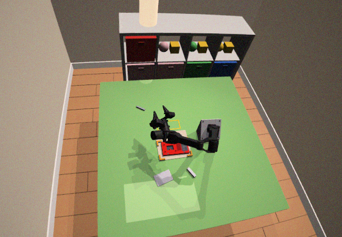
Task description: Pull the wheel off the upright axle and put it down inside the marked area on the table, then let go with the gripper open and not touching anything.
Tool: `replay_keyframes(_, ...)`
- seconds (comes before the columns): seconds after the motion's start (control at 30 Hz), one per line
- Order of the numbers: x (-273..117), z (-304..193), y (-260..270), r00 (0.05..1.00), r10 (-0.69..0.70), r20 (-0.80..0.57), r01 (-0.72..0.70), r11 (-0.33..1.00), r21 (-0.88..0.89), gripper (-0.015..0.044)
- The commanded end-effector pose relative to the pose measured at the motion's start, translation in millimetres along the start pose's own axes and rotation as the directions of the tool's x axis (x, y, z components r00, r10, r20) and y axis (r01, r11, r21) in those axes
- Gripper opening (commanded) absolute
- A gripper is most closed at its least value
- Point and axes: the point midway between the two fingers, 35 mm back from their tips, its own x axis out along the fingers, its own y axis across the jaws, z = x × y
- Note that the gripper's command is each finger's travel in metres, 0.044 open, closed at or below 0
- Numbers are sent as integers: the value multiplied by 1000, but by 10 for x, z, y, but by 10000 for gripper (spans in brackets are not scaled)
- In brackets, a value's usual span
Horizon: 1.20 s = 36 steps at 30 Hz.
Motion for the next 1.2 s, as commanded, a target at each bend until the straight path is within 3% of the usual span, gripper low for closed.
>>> replay_keyframes(0.0,9,-12,12,1000,9,-8,-9,1000,1,374)
replay_keyframes(0.1,108,-198,176,983,126,-131,-123,992,36,300)
replay_keyframes(0.2,166,-457,363,916,267,-300,-242,963,120,300)
replay_keyframes(0.4,47,-927,635,630,497,-596,-326,867,378,300)
replay_keyframes(0.6,-299,-1159,775,205,659,-724,-164,752,638,300)
replay_keyframes(0.77,-613,-1087,804,-153,745,-649,108,666,738,300)
replay_keyframes(0.83,-651,-1059,803,-198,754,-627,150,655,741,300)
replay_keyframes(1.17,-651,-1059,803,-198,754,-627,150,655,741,300)
